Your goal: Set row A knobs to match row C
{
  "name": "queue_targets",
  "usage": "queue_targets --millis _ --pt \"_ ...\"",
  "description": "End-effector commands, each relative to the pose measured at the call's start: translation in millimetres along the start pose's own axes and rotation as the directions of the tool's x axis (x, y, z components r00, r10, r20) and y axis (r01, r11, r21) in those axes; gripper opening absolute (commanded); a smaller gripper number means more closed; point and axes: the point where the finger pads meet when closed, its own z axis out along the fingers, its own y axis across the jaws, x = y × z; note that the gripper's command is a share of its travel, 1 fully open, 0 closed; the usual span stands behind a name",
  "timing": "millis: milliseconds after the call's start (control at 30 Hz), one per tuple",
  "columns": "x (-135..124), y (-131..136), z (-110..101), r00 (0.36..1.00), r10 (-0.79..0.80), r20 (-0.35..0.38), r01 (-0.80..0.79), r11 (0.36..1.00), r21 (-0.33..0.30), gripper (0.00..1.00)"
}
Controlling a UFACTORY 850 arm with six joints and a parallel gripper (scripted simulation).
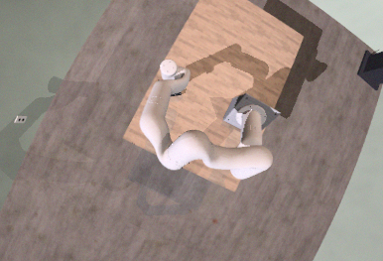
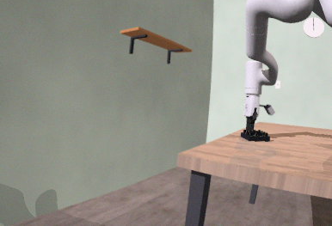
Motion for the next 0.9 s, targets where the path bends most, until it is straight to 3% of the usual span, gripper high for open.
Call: queue_targets --millis 0,867 --pt "-0.6 -0.4 -0.8 1.0 -0.001 0.001 0.001 1.0 0.001 0.08" --pt "-0.6 -0.4 -0.8 0.995 0.102 0.001 -0.102 0.995 0.001 0.08"
